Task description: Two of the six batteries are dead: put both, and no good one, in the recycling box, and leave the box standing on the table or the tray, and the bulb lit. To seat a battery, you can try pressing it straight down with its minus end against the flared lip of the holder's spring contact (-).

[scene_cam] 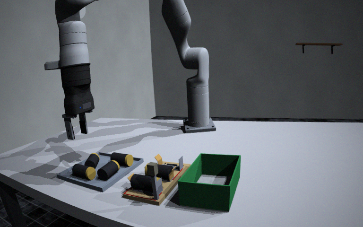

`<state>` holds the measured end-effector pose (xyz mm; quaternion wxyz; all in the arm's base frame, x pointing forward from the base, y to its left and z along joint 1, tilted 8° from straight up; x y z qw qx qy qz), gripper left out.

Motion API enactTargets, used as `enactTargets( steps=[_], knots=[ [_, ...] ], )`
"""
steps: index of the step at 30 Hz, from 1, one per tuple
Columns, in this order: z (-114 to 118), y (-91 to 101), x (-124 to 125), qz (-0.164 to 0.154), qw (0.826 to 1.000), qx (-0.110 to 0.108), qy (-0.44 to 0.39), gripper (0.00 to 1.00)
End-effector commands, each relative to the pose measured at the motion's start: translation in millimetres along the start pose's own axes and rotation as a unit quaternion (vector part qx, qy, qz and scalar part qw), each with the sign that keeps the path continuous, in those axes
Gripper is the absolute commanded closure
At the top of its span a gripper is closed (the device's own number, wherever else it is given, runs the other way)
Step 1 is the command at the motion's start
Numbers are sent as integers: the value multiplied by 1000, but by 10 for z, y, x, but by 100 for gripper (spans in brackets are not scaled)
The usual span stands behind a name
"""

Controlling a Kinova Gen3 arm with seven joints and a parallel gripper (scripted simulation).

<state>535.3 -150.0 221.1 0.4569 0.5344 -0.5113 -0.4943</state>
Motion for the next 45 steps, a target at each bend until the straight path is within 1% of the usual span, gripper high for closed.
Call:
enactTargets(
  steps=[1,9,12,15,21,24,45],
  knots=[
    [-51,210,1,2,1000,12,1,10],
    [-50,236,0,2,1000,12,1,10],
    [-23,235,-41,2,1000,12,1,10],
    [60,233,-168,2,1000,12,1,10],
    [290,226,-523,2,1000,12,1,10],
    [345,224,-606,2,1000,12,1,10],
    [350,224,-614,2,1000,12,-4,10]
  ],
)
Point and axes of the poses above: the point where the finger pads meet when closed, its own y axis back along the fingers, its own z axis across the jaws, x = y × z, the point moved 5 cm from there along y, back along the fingers, and after that the axes turned 2 degrees about -y, right-handed, at the moved point
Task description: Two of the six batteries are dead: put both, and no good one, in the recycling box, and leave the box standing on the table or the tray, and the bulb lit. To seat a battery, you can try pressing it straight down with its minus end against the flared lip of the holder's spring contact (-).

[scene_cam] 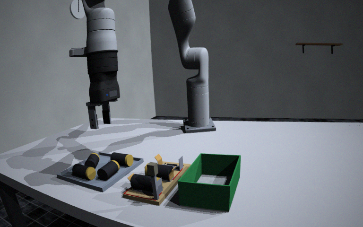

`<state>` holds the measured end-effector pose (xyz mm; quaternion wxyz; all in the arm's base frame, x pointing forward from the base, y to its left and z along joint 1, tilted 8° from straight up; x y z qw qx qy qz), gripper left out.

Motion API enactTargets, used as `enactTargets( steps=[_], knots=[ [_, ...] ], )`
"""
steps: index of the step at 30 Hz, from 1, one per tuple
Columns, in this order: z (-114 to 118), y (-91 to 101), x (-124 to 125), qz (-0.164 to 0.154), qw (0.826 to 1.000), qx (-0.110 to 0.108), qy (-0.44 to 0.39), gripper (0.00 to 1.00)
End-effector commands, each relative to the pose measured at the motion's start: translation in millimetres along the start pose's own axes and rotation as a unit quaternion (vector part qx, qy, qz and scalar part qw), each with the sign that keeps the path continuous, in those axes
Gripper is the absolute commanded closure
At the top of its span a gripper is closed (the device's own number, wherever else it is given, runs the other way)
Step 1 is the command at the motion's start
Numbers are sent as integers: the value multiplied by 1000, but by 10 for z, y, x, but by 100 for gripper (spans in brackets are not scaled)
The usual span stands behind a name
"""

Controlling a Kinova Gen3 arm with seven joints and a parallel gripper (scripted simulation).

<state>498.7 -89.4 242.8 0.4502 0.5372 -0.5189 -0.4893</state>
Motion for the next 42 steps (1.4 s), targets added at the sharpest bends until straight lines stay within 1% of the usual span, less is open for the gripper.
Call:
enactTargets(
  steps=[1,15,30,32,42],
  knots=[
    [-5,10,0,0,1000,1,-2,10],
    [-5,9,0,0,999,1,-33,10],
    [-4,9,0,0,993,1,-118,10],
    [-4,9,0,0,993,1,-118,10],
    [-5,9,0,0,980,1,-201,10]
  ],
)
Point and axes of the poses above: the point where the finger pads meet when closed, its own y axis back along the fingers, its own z axis across the jaws, x = y × z, the point moved 5 cm from there along y, back along the fingers, and after that the axes turned 2 degrees about -y, right-handed, at the moved point
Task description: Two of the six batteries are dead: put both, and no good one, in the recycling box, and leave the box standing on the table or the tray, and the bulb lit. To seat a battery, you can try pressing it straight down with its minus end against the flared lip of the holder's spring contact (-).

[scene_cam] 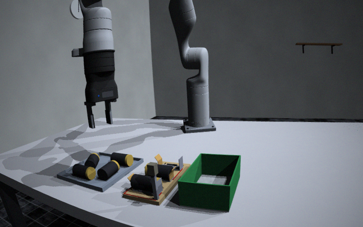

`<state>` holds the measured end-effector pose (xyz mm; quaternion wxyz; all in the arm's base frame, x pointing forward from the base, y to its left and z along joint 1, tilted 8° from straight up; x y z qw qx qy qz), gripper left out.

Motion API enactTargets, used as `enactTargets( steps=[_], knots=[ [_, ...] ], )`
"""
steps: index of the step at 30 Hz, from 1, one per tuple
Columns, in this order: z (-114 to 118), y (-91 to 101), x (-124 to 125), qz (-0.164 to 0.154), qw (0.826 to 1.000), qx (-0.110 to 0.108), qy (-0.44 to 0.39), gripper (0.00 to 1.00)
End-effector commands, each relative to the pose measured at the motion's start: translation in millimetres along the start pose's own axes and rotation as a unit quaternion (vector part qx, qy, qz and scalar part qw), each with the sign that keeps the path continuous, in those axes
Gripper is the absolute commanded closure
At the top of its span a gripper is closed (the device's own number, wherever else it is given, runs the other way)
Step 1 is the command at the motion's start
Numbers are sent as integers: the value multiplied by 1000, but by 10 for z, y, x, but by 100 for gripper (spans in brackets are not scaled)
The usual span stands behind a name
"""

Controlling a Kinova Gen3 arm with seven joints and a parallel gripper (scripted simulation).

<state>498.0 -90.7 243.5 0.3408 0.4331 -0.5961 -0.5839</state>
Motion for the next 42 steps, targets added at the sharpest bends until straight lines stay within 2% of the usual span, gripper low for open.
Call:
enactTargets(
  steps=[1,11,22,24,39,42],
  knots=[
    [-5,1,-15,0,1000,1,-18,10],
    [-6,1,-16,0,995,1,-97,10],
    [-5,1,-15,0,977,1,-213,10],
    [-5,1,-15,0,977,1,-213,10],
    [-5,1,-15,0,934,1,-357,10],
    [-5,1,-15,0,931,1,-365,10]
  ],
)
Point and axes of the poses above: the point where the finger pads meet when closed, its own y axis back along the fingers, its own z axis across the jaws, x = y × z, the point moved 5 cm from there along y, back along the fingers, and after that the axes turned 2 degrees about -y, right-handed, at the moved point
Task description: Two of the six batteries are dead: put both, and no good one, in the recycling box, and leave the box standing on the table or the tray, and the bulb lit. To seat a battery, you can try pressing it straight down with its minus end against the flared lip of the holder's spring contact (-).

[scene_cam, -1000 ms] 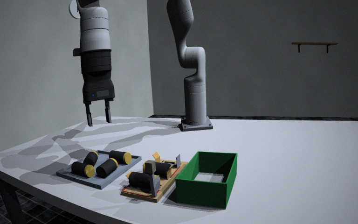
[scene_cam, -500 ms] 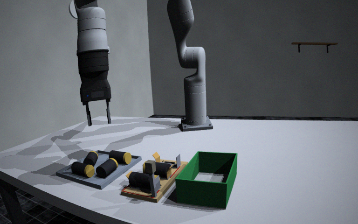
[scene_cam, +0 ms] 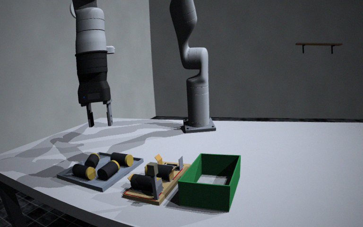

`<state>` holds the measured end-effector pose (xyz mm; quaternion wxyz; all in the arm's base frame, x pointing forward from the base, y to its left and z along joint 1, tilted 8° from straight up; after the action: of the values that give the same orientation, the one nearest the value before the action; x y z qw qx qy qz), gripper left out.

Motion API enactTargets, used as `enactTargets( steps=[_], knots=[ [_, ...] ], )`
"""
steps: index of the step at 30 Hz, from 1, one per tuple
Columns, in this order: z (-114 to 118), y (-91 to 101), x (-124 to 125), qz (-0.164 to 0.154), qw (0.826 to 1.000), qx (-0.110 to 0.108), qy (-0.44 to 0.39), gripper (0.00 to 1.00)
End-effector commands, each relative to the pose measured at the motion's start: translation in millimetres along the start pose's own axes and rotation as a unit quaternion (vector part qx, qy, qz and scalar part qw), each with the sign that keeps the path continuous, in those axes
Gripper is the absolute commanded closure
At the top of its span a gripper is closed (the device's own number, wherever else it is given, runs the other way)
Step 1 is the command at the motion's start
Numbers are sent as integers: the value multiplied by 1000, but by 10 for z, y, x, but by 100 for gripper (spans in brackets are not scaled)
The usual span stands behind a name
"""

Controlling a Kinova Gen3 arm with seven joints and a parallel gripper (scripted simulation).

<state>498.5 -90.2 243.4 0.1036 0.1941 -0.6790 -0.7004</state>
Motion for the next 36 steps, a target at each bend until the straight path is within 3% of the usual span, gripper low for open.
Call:
enactTargets(
  steps=[1,14,36],
  knots=[
    [4,2,-9,0,1000,0,-14,10],
    [4,2,-9,0,994,0,-109,10],
    [4,2,-9,0,985,0,-171,10]
  ],
)
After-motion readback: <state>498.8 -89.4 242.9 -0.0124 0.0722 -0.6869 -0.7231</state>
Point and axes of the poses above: the point where the finger pads meet when closed, its own y axis back along the fingers, its own z axis across the jaws, x = y × z, the point moved 5 cm from there along y, back along the fingers, and after that the axes turned 2 degrees about -y, right-handed, at the moved point
